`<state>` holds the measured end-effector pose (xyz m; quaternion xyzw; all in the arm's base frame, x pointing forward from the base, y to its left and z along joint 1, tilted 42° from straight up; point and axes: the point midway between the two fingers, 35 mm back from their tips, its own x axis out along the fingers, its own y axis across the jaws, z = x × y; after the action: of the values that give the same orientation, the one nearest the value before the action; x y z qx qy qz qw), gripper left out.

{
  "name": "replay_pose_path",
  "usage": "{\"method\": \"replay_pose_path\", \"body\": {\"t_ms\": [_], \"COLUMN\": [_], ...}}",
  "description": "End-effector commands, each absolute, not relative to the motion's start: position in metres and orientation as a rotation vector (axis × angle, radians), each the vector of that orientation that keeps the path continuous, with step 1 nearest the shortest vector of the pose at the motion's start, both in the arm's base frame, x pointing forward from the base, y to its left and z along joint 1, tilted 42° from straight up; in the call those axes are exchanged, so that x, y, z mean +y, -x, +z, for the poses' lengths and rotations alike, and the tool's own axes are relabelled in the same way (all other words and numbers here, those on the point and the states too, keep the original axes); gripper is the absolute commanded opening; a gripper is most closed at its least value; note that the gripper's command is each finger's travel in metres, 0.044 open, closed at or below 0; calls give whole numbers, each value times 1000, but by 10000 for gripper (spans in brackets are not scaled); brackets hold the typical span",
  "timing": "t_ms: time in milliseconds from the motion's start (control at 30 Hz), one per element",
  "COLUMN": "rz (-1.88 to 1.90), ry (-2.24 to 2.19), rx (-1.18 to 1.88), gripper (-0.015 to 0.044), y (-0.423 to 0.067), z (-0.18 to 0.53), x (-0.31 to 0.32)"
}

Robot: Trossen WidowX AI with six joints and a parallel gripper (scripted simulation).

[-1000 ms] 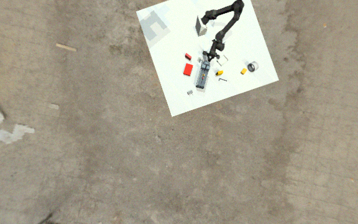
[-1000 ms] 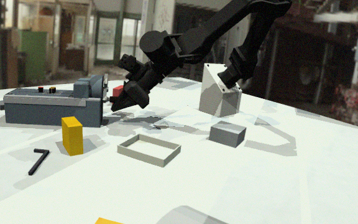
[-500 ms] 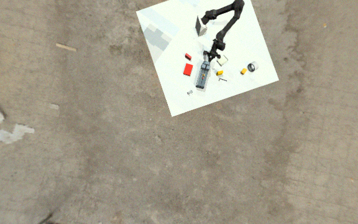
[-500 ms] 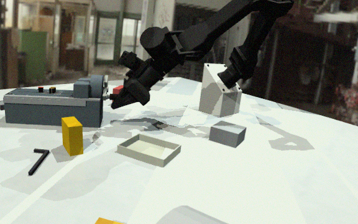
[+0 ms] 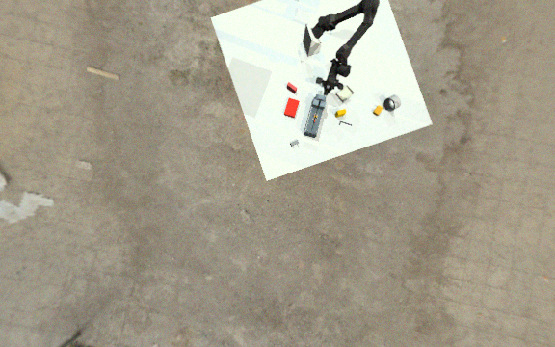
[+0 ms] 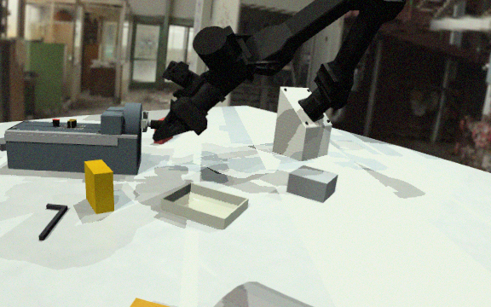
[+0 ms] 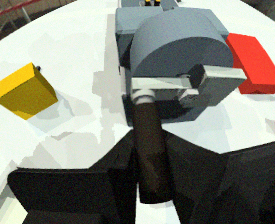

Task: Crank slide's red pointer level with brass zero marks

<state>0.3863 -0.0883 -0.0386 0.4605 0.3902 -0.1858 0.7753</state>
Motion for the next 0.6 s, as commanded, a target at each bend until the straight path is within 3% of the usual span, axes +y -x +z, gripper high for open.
{"method": "replay_pose_path", "body": {"t_ms": [0,567], "rz": [-403,-404], "ry": [-996,-995], "rx": [837,838], "gripper": [0,0], "y": [-384,-373], "z": [-32,-28], "x": [-95,-113]}}
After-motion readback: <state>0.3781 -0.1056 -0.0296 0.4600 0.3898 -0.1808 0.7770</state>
